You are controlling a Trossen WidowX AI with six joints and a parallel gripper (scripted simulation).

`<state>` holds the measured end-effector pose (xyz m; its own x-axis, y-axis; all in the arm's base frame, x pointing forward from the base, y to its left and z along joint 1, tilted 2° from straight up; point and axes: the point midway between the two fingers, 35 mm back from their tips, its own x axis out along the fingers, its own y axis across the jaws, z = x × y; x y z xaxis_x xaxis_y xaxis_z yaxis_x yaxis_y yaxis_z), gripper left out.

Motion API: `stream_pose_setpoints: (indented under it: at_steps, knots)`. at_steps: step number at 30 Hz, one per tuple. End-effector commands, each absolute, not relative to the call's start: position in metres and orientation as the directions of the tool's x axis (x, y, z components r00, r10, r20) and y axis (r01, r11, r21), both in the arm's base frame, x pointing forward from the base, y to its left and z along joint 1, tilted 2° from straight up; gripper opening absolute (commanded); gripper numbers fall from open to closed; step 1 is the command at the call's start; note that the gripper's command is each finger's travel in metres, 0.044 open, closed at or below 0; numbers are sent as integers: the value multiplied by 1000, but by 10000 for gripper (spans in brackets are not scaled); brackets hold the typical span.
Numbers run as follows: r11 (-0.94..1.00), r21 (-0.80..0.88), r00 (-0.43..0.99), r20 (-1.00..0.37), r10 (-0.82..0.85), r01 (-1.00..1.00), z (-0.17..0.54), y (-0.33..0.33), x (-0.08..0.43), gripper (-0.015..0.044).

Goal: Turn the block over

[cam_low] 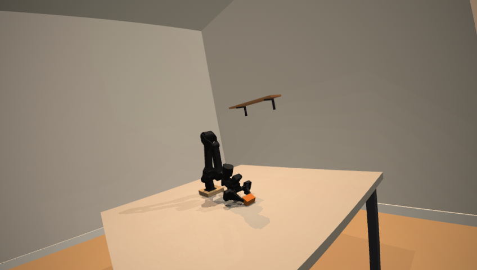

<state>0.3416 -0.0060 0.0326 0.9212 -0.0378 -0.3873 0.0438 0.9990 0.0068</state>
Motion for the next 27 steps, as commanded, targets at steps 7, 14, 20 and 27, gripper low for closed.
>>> stream_pose_setpoints:
  at_steps: [7, 14, 20, 27]
  knots:
    - [999, 1, 936, -348, -44, 47, 37, -7, 337, 0]
    - [999, 1, 936, -348, -44, 47, 37, -7, 337, 0]
    - [999, 1, 936, -348, -44, 47, 37, -7, 337, 79]
    - [999, 1, 936, -348, -44, 47, 37, -7, 337, 263]
